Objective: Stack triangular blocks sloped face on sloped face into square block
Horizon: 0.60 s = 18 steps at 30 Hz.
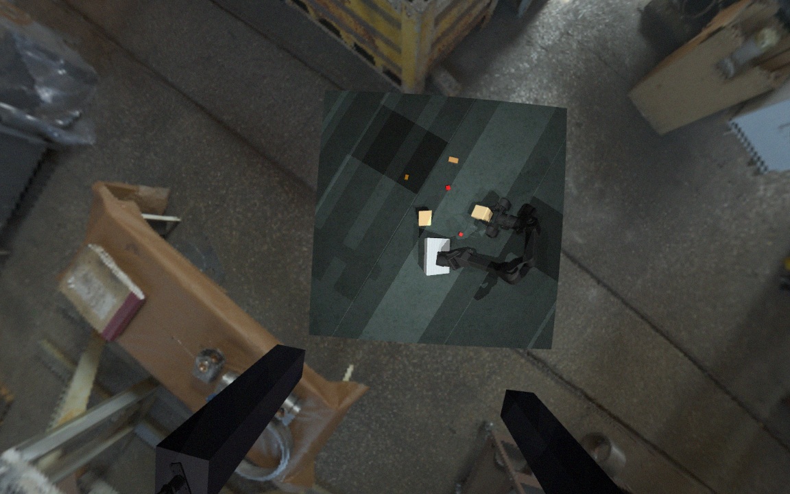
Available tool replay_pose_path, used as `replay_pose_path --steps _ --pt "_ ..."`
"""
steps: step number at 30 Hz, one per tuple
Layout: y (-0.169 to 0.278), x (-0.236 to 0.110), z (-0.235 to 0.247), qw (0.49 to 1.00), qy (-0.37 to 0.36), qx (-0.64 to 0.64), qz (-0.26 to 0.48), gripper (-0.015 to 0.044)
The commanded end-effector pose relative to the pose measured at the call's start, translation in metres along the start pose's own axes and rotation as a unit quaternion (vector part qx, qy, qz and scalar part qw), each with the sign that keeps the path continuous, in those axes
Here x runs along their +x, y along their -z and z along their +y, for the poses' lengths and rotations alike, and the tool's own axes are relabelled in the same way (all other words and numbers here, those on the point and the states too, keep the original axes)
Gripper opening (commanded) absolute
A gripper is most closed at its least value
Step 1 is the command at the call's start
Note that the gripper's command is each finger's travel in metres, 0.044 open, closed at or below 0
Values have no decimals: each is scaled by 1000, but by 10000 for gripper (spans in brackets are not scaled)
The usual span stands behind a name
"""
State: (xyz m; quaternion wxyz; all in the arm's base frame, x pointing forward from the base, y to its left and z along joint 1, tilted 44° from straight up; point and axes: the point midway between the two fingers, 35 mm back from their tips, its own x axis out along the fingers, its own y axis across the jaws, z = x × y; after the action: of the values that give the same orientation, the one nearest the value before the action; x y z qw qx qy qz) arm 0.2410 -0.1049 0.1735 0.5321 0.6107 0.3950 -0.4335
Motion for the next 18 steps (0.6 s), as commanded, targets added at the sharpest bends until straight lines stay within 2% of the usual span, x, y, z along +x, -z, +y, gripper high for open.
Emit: replay_pose_path --steps 1,7,18 --pt "14 -18 0 1000 -7 0 -2 0" --pt "32 -36 -4 1000 -8 0 -1 0" --pt "32 -32 -5 1000 0 -11 -3 0"
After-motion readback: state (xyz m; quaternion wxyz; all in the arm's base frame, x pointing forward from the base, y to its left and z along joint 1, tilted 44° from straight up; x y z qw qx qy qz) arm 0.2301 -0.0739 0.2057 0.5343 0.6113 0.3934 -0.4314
